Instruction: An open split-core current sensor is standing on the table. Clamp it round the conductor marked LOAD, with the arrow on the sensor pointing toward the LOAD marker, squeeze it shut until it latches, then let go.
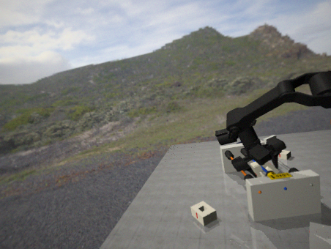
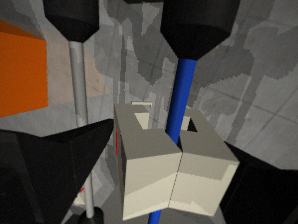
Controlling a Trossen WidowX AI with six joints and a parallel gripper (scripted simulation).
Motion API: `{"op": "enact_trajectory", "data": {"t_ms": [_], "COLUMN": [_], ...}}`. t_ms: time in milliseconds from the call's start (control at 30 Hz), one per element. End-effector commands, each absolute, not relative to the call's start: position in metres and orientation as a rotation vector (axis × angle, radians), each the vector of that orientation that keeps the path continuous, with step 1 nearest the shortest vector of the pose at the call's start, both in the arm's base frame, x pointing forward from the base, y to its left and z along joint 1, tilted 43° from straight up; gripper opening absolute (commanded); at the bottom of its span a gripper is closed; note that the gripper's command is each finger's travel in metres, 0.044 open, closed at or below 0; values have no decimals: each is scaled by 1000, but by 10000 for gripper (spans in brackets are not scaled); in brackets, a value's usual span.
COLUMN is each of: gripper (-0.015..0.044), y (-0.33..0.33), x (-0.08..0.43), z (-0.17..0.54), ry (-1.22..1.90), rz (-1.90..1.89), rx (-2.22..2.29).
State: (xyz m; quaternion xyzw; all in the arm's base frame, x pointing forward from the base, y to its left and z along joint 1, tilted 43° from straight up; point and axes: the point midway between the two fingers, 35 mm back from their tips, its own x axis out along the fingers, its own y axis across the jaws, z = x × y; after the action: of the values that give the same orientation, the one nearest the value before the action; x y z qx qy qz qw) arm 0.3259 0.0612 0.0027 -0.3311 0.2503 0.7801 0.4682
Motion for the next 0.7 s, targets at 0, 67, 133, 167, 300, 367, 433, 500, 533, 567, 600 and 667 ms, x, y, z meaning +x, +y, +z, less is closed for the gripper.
{"op": "enact_trajectory", "data": {"t_ms": [0, 67, 133, 167, 300, 367, 433, 500, 533, 567, 600, 667], "gripper": [293, 260, 208, 182, 77, 24, 0, 0, 0, 0, 0, 0], "y": [60, 60, 60, 60, 60, 60, 60, 60, 60, 60, 60, 60], "x": [325, 325, 325, 325, 325, 325, 325, 325, 325, 325, 325, 325], "z": [3, 3, 3, 3, 3, 3, 3, 3, 3, 3, 3, 3], "ry": [622, 622, 622, 622, 622, 622, 622, 622, 622, 622, 622, 622], "rz": [1917, 1917, 1917, 1917, 1917, 1917, 1917, 1917, 1917, 1917, 1917, 1917], "rx": [-810, -810, -810, -810, -810, -810, -810, -810, -810, -810, -810, -810]}}
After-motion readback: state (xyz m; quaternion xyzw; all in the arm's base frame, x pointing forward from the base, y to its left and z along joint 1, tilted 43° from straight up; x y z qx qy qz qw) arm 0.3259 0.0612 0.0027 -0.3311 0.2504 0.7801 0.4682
